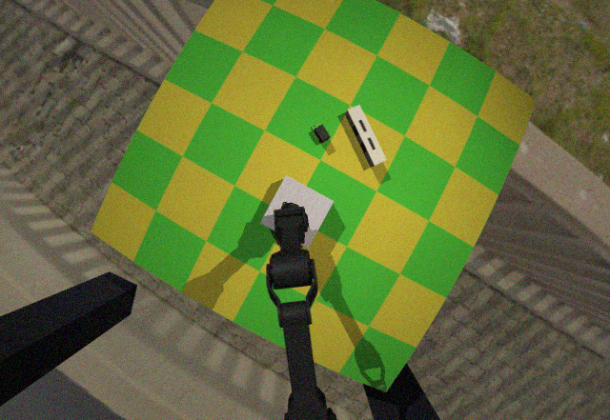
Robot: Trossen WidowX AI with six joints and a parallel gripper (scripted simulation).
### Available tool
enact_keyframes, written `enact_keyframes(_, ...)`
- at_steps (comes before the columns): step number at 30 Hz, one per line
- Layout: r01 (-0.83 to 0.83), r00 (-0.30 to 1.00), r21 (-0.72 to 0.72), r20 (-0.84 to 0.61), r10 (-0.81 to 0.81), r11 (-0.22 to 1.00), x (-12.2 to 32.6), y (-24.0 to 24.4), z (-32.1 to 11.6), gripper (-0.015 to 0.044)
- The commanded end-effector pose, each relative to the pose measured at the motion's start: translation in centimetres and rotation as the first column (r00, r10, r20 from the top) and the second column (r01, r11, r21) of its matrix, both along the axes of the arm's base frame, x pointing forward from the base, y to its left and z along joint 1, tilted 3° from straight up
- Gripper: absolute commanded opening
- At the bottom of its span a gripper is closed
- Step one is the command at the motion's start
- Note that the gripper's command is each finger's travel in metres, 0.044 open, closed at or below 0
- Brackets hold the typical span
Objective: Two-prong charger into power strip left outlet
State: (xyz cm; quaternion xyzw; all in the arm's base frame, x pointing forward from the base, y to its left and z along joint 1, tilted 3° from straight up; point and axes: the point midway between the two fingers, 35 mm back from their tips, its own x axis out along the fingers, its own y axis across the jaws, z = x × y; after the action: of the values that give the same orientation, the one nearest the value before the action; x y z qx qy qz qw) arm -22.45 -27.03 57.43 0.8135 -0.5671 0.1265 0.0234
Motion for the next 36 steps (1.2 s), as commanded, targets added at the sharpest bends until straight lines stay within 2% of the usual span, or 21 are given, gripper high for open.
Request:
enact_keyframes(1,-0.001,1.000,0.000,0.002,0.001,1.000,0.0,0.0,0.0,0.0426)
enact_keyframes(2,-0.003,1.000,0.000,0.006,0.003,1.000,0.0,-0.1,0.0,0.0440)
enact_keyframes(17,-0.114,0.965,-0.017,0.237,0.115,0.993,2.0,-3.5,-0.4,0.0440)
enact_keyframes(36,-0.301,0.813,0.027,0.530,0.242,0.953,6.3,-9.8,-2.9,0.0440)
